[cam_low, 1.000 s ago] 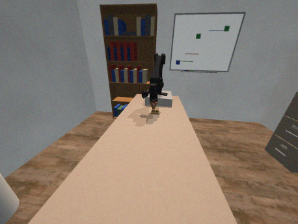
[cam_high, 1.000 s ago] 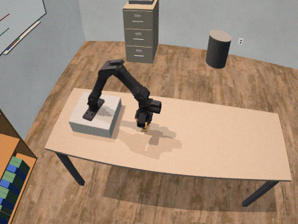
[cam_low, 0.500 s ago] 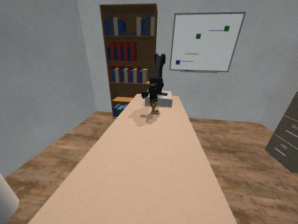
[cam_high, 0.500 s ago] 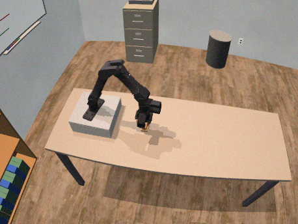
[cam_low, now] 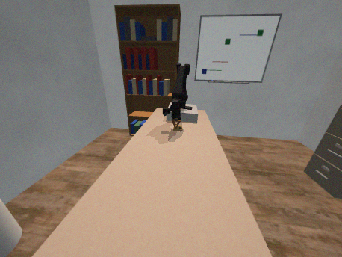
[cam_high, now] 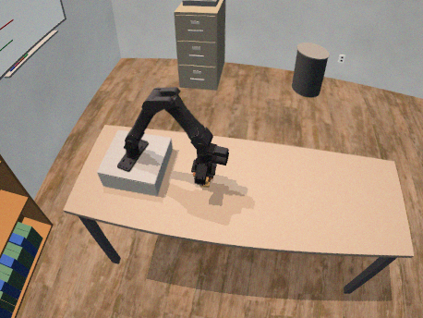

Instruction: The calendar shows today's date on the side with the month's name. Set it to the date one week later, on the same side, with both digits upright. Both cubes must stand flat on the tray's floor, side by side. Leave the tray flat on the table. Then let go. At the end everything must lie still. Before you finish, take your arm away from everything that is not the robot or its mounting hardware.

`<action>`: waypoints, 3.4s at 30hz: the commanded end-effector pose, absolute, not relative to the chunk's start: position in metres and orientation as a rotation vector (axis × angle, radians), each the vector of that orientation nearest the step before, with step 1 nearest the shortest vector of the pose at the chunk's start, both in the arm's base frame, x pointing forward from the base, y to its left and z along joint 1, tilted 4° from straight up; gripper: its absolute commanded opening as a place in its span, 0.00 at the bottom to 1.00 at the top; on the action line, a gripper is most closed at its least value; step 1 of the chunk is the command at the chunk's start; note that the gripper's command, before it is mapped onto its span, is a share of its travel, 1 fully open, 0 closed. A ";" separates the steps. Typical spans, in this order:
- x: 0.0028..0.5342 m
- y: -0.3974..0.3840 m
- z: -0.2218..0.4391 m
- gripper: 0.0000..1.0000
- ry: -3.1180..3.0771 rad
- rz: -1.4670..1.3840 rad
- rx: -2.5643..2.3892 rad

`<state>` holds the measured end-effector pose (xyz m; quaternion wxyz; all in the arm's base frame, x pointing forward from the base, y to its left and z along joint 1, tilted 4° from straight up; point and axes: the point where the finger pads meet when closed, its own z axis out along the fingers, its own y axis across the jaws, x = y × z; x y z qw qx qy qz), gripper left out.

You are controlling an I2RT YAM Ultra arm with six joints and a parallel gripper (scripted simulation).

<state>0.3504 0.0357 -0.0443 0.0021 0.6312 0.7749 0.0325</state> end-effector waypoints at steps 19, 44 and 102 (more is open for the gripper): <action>0.356 0.036 -0.045 0.45 2.418 0.121 1.970; 0.356 0.036 -0.045 0.26 2.418 0.121 1.970; 0.350 0.031 0.053 0.26 2.418 0.121 1.970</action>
